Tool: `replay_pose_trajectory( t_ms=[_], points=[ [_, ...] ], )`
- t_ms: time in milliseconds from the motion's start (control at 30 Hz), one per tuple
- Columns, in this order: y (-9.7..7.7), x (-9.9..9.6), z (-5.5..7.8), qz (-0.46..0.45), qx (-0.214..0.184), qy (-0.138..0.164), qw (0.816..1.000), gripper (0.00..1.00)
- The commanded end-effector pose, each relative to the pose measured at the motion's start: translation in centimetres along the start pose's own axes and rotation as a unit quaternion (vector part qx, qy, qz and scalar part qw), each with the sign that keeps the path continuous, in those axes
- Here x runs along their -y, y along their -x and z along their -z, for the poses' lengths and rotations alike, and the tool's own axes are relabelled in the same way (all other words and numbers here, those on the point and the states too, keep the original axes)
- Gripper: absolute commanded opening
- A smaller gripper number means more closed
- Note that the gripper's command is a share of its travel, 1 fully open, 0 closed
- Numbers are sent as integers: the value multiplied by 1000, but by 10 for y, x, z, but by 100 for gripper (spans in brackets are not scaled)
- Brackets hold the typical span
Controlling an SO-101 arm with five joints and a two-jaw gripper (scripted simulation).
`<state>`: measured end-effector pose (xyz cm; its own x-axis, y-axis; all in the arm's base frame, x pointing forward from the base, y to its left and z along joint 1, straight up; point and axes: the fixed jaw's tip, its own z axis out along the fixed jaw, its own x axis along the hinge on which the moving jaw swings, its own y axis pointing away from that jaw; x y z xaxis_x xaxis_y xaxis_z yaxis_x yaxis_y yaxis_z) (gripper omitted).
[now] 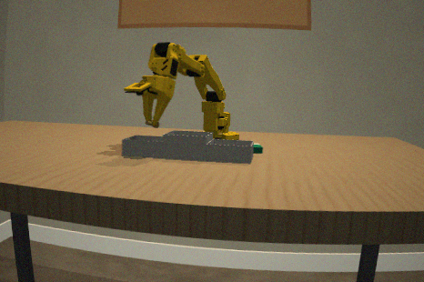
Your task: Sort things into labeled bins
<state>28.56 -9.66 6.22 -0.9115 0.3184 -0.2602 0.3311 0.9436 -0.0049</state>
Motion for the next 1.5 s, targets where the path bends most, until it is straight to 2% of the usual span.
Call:
replay_pose_trajectory(
  t_ms=[0, 200, 233, 933, 1467],
  points=[
    [8, 4, 12, -9, 28, -1, 1000, 0],
    [8, 4, 12, -9, 28, -1, 1000, 0],
    [16, 4, 17, -16, 55, -1, 998, 0],
    [16, 4, 16, -16, 54, -1, 998, 0],
    [14, 4, 6, -16, 41, -1, 999, 0]
  ],
)
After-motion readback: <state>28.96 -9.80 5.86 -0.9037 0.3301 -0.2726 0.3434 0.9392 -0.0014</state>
